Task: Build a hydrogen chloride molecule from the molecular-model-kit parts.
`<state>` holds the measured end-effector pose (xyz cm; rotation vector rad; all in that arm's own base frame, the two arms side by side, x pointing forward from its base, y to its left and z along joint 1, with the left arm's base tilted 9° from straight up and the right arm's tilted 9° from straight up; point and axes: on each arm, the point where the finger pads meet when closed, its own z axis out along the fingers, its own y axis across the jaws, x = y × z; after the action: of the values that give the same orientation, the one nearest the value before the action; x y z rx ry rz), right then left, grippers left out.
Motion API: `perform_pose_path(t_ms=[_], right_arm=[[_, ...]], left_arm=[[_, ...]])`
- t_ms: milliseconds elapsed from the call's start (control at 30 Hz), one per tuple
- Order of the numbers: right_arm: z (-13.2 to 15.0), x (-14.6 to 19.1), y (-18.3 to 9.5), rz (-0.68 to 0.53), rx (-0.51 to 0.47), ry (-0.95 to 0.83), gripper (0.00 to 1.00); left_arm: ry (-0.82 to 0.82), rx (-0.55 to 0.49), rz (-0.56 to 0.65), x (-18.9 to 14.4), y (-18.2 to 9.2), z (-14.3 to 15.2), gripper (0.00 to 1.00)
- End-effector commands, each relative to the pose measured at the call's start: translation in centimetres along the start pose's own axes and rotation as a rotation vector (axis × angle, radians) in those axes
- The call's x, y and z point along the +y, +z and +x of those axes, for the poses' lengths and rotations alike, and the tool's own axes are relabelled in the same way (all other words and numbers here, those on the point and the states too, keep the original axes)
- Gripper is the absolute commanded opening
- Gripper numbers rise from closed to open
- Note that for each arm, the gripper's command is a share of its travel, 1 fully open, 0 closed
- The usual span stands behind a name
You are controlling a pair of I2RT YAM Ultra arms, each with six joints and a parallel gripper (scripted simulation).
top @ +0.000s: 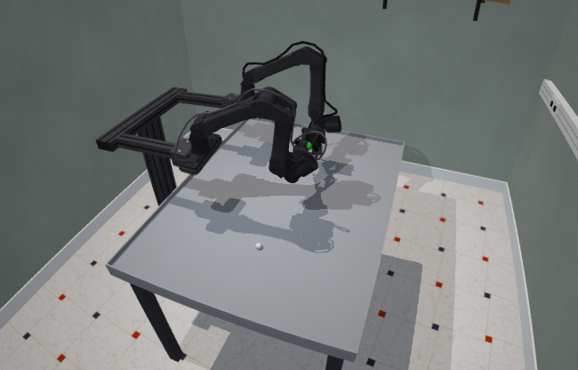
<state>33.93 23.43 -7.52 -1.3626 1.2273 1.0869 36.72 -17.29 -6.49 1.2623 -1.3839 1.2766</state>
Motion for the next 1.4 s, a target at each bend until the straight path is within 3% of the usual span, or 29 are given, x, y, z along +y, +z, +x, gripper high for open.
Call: perform_pose_path(t_ms=[0, 33, 533, 767, 1367], right_arm=[[-1.0, 0.8, 2.5, -0.066, -0.026, -0.037, 0.18], [-0.8, 0.0, 1.0, -0.03, -0.018, -0.038, 0.18], [-1.4, 0.5, 0.9, -0.035, -0.019, -0.042, 0.18], [-1.5, 0.7, -0.6, -0.024, -0.015, 0.004, 0.18], [-2.4, -0.4, -0.1, -0.027, -0.02, -0.046, 0.18]], left_arm=[[0.007, 0.031, -0.04, 0.9, 1.5, 1.0, 0.0], [0.007, 0.02, -0.025, 0.6, 0.8, 0.5, 0.0], [0.029, 0.02, -0.024, -0.5, 0.8, 0.7, 0.0], [0.029, 0.008, -0.021, -0.5, 0.8, 0.5, 0.0], [0.028, 0.019, -0.015, -0.6, 0.5, 0.7, 0.0]])
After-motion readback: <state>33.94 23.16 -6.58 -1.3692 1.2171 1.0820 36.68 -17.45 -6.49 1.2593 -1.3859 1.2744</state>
